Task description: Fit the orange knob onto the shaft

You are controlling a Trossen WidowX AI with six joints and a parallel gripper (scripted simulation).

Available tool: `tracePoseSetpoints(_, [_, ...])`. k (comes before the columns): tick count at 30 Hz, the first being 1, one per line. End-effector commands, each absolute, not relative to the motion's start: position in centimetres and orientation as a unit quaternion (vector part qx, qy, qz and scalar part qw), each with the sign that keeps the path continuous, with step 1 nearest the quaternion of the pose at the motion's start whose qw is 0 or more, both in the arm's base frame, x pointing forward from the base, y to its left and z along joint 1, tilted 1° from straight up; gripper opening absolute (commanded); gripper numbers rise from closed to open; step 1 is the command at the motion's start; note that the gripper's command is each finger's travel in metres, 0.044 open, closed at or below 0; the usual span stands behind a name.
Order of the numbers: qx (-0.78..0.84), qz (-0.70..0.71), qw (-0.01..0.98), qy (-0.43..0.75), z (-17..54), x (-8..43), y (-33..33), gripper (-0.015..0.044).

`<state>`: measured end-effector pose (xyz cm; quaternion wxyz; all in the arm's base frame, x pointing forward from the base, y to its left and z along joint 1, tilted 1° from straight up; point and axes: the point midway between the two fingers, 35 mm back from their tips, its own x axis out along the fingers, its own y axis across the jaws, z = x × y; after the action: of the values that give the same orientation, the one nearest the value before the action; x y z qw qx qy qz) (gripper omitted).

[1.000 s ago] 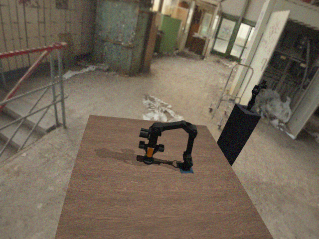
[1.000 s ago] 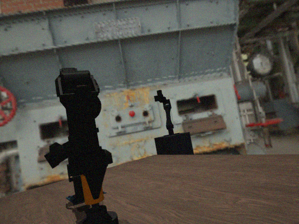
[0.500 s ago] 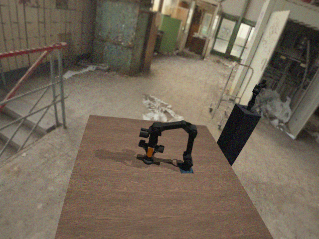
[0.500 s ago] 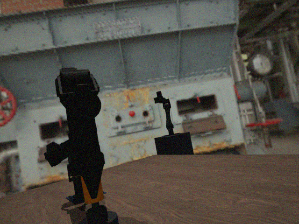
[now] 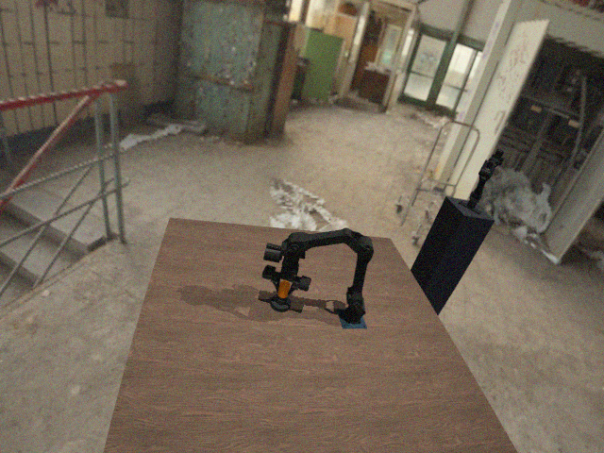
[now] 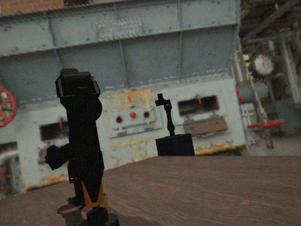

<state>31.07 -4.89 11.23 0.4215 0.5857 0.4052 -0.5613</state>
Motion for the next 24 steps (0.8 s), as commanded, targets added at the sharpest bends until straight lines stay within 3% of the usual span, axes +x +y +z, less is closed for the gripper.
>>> tracePoseSetpoints(1, [0.587, -0.562, 0.421, 0.404, 11.1, 31.1, -4.9, 0.0000])
tracePoseSetpoints(24, [0.586, -0.560, 0.423, 0.405, 9.7, 31.1, -4.8, 0.0000])
